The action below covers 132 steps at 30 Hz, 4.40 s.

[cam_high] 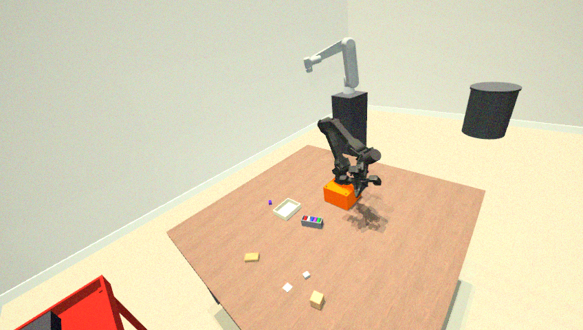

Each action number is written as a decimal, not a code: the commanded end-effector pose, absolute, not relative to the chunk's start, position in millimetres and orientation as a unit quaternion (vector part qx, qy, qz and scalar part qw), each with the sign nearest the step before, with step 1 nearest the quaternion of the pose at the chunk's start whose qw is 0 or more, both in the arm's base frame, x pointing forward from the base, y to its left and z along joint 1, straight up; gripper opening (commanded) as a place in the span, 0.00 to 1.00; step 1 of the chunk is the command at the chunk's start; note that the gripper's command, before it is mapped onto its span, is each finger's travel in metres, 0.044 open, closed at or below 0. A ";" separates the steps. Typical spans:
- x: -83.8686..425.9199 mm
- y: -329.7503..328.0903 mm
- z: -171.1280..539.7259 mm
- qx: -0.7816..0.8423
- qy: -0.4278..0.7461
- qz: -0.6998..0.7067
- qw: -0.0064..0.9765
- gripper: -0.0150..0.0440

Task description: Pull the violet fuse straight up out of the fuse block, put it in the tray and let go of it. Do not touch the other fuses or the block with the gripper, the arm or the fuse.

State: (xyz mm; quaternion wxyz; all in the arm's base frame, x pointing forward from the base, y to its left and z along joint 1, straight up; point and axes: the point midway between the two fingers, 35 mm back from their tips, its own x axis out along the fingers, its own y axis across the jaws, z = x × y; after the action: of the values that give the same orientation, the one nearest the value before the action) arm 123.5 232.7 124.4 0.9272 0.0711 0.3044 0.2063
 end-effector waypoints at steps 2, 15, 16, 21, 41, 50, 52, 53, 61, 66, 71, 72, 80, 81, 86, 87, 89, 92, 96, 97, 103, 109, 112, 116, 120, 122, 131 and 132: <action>128.8 232.0 122.1 0.053 0.310 0.200 0.928 0.34; 231.0 181.4 67.4 -0.207 0.495 0.131 0.834 0.37; 237.8 174.8 62.9 -0.216 0.513 0.132 0.820 0.37; 266.7 136.3 40.6 -0.236 0.596 0.155 0.752 0.37; 285.5 88.5 12.7 -0.209 0.666 0.207 0.685 0.37; 285.8 88.5 3.8 -0.209 0.666 0.207 0.685 0.37; 285.8 88.5 1.8 -0.209 0.666 0.207 0.685 0.37; 285.8 88.5 0.9 -0.209 0.666 0.207 0.685 0.37; 285.4 88.1 -7.0 -0.209 0.666 0.207 0.685 0.37; 285.2 87.8 -11.8 -0.209 0.666 0.206 0.685 0.37; 285.1 87.6 -13.3 -0.209 0.666 0.206 0.685 0.37; 285.1 87.6 -13.3 -0.209 0.666 0.206 0.685 0.37; 285.1 87.7 -13.4 -0.209 0.666 0.206 0.685 0.37; 285.1 87.7 -13.7 -0.209 0.666 0.206 0.685 0.37; 285.2 87.7 -17.3 -0.209 0.666 0.206 0.685 0.37; 285.2 87.7 -18.2 -0.209 0.666 0.206 0.685 0.37; 285.2 87.7 -20.1 -0.209 0.666 0.206 0.685 0.37; 285.3 87.7 -22.7 -0.209 0.666 0.206 0.685 0.37; 285.3 87.7 -23.3 -0.209 0.666 0.206 0.685 0.37; 285.3 87.7 -23.3 -0.209 0.666 0.206 0.685 0.37; 285.3 87.1 -22.2 -0.210 0.667 0.205 0.685 0.30; 285.3 87.1 -22.2 -0.210 0.667 0.205 0.685 0.25; 285.3 87.1 -21.9 -0.210 0.667 0.205 0.685 0.25; 285.4 87.1 -20.1 -0.210 0.667 0.205 0.685 0.25; 285.5 87.2 -18.1 -0.210 0.667 0.205 0.685 0.25; 285.6 87.2 -17.1 -0.210 0.667 0.205 0.685 0.25; 285.7 87.3 -12.7 -0.210 0.667 0.205 0.685 0.25; 285.7 87.3 -12.2 -0.210 0.667 0.205 0.685 0.25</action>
State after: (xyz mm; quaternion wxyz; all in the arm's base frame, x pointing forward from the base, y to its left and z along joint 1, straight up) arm 285.3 87.1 -14.5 0.6845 -0.2103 0.6673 0.2046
